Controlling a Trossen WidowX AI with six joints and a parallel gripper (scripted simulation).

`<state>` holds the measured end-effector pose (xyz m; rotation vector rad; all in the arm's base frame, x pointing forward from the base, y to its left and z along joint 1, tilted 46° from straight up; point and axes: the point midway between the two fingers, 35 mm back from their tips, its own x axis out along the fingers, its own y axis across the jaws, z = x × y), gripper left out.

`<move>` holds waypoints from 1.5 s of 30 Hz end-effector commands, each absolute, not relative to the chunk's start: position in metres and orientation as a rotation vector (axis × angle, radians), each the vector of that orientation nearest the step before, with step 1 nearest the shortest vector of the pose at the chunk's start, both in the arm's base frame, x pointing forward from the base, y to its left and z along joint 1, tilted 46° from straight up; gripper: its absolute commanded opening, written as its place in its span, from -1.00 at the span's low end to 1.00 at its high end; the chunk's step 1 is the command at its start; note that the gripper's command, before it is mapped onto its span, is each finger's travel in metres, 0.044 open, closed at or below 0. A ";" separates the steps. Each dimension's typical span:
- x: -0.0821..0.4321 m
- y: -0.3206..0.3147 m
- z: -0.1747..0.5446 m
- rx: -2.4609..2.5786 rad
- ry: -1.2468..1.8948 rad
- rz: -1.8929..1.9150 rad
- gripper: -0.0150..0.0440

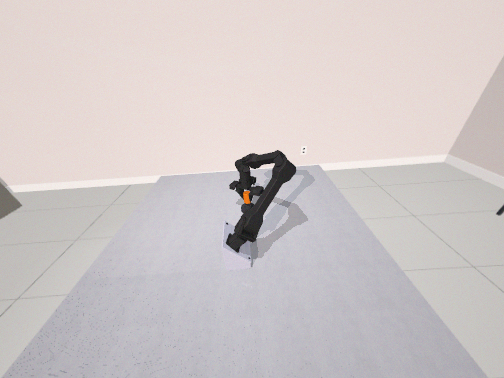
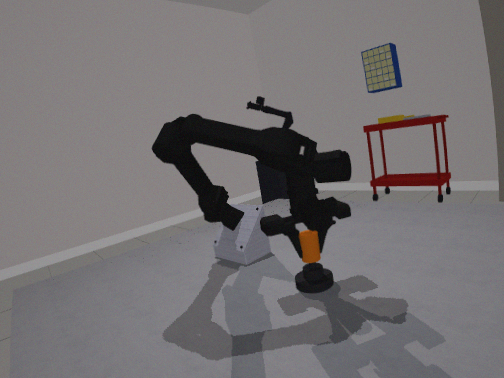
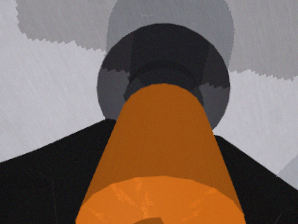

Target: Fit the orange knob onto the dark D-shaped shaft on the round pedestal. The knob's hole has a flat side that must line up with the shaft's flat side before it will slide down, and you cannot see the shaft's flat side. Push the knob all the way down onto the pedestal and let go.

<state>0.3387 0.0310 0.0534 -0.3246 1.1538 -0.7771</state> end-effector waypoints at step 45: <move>0.338 0.035 0.056 -0.144 1.056 -0.892 -0.49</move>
